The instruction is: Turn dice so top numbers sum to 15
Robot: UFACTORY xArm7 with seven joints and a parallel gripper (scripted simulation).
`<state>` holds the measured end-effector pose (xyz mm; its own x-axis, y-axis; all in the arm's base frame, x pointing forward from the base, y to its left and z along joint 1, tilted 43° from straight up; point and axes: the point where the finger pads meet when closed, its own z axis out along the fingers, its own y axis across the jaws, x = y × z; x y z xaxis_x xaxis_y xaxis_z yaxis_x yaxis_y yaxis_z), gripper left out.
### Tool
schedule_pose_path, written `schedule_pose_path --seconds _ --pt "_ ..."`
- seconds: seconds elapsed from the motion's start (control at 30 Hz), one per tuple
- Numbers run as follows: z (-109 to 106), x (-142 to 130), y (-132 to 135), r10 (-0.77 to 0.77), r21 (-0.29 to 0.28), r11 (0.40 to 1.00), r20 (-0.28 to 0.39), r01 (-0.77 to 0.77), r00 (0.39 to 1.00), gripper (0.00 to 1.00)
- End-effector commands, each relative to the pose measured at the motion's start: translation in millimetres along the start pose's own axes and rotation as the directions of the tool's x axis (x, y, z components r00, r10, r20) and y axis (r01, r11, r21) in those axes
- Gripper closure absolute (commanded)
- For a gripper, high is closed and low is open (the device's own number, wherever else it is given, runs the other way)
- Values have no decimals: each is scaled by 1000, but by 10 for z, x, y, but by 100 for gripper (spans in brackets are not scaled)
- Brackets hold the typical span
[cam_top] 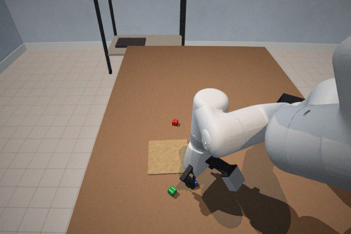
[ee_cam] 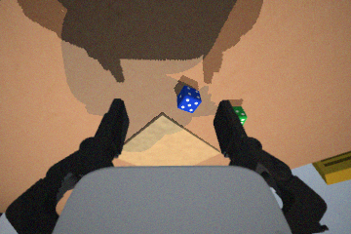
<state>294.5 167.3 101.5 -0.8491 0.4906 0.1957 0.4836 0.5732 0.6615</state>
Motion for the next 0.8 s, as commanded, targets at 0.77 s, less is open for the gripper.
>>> schedule_pose_path --seconds 0.77 --pt "-41 196 139 5 3 1000 9 -5 1000 0"
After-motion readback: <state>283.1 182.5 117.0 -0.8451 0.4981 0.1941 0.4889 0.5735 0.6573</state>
